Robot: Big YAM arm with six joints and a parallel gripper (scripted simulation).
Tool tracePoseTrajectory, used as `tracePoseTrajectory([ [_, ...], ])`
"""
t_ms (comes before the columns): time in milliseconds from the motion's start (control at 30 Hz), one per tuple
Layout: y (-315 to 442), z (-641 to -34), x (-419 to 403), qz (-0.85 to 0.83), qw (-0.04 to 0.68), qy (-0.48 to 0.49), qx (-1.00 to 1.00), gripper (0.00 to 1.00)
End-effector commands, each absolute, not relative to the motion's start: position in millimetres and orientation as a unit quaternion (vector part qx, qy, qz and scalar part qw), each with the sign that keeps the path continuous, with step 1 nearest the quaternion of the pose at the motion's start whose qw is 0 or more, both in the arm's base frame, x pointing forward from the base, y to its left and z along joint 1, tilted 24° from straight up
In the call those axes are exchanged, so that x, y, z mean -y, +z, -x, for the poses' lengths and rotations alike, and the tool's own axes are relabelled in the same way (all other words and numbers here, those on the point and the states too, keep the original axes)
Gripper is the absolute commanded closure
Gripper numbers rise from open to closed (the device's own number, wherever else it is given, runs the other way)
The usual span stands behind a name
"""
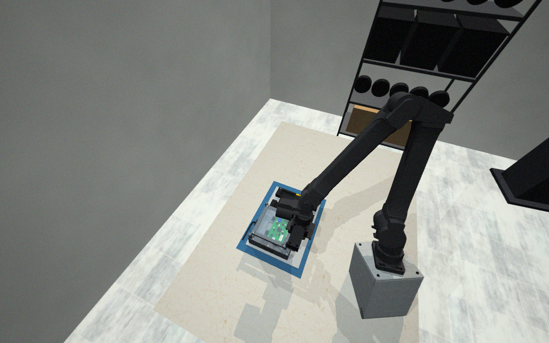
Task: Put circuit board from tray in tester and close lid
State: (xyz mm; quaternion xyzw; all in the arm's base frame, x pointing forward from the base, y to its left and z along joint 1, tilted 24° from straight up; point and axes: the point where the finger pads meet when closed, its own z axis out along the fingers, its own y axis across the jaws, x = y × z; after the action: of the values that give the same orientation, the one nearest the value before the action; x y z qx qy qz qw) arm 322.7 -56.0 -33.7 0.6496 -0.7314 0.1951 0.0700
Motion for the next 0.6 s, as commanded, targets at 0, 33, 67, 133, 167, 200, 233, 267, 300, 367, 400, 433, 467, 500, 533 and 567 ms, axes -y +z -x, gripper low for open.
tracePoseTrajectory([
  [0,-39.5,-333.8,65.3,-0.645,0.068,0.198,0.735,1.00],
  [33,-38.6,-334.1,65.1,-0.645,0.067,0.198,0.735,1.00],
  [67,-37.7,-334.5,64.8,-0.645,0.067,0.199,0.735,1.00],
  [133,-35.9,-335.4,64.3,-0.645,0.066,0.199,0.735,1.00],
  [167,-34.9,-335.9,64.0,-0.644,0.066,0.200,0.735,1.00],
  [200,-34.0,-336.4,63.7,-0.644,0.066,0.200,0.735,1.00],
  [233,-34.0,-336.4,63.7,-0.644,0.066,0.200,0.735,1.00],
  [267,-34.0,-336.4,63.7,-0.644,0.066,0.200,0.735,1.00],
  [300,-33.1,-336.9,63.5,-0.644,0.065,0.201,0.735,1.00],
  [367,-31.6,-336.7,63.1,-0.644,0.066,0.200,0.735,1.00],
  [400,-31.0,-336.4,62.9,-0.644,0.067,0.199,0.736,1.00],
  [433,-30.4,-336.0,62.7,-0.644,0.068,0.199,0.736,1.00],
  [467,-29.9,-335.8,62.5,-0.643,0.068,0.198,0.736,1.00],
  [500,-29.5,-335.5,62.4,-0.643,0.069,0.198,0.737,1.00],
  [533,-29.0,-335.3,62.3,-0.642,0.069,0.198,0.737,1.00],
  [567,-28.7,-335.2,62.2,-0.642,0.069,0.198,0.738,1.00],
])
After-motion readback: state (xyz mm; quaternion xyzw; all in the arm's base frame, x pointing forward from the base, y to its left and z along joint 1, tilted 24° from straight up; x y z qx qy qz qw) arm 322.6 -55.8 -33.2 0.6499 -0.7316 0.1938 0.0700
